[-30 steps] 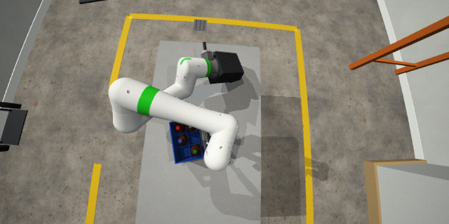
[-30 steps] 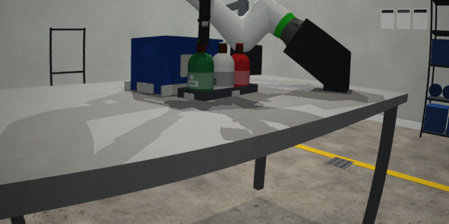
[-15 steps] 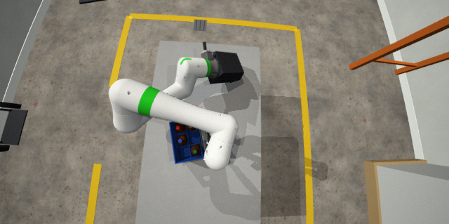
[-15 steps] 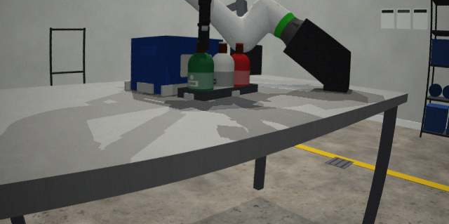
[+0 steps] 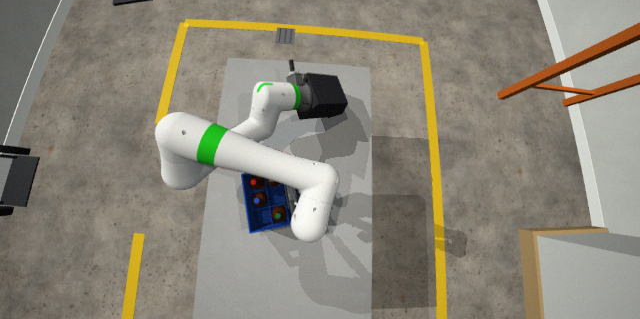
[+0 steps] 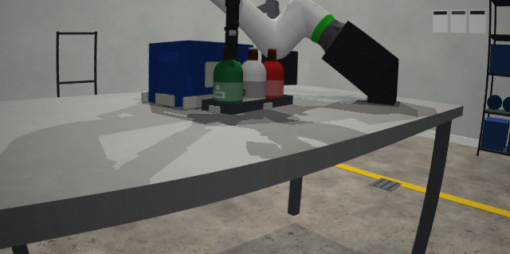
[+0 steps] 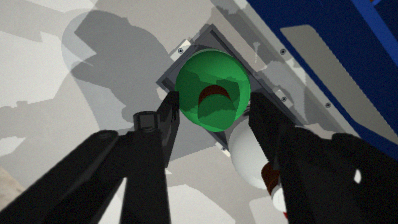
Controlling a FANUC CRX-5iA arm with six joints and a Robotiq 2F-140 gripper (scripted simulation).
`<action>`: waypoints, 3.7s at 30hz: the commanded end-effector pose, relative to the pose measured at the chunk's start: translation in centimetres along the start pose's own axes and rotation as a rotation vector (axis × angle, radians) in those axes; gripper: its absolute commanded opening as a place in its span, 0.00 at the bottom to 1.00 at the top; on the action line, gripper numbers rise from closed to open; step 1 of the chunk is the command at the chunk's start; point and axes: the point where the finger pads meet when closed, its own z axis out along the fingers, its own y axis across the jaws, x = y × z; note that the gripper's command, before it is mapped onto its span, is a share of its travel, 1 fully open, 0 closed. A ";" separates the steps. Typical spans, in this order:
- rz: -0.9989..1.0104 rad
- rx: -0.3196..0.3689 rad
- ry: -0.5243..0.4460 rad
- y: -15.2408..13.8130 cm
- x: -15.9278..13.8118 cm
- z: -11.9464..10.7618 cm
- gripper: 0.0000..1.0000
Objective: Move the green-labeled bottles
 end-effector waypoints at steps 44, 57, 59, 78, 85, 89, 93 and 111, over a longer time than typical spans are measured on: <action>0.000 0.002 0.001 -0.1 0.0 -0.1 0.10; 0.000 0.002 0.001 -0.1 0.0 -0.1 0.10; 0.000 0.002 0.001 -0.1 0.0 -0.1 0.10; 0.000 0.002 0.001 -0.1 0.0 -0.1 0.10; 0.000 0.002 0.001 -0.1 0.0 -0.1 0.10; 0.000 0.002 0.001 -0.1 0.0 -0.1 0.10; 0.000 0.002 0.001 -0.1 0.0 -0.1 0.10; 0.000 0.002 0.001 -0.1 0.0 -0.1 0.10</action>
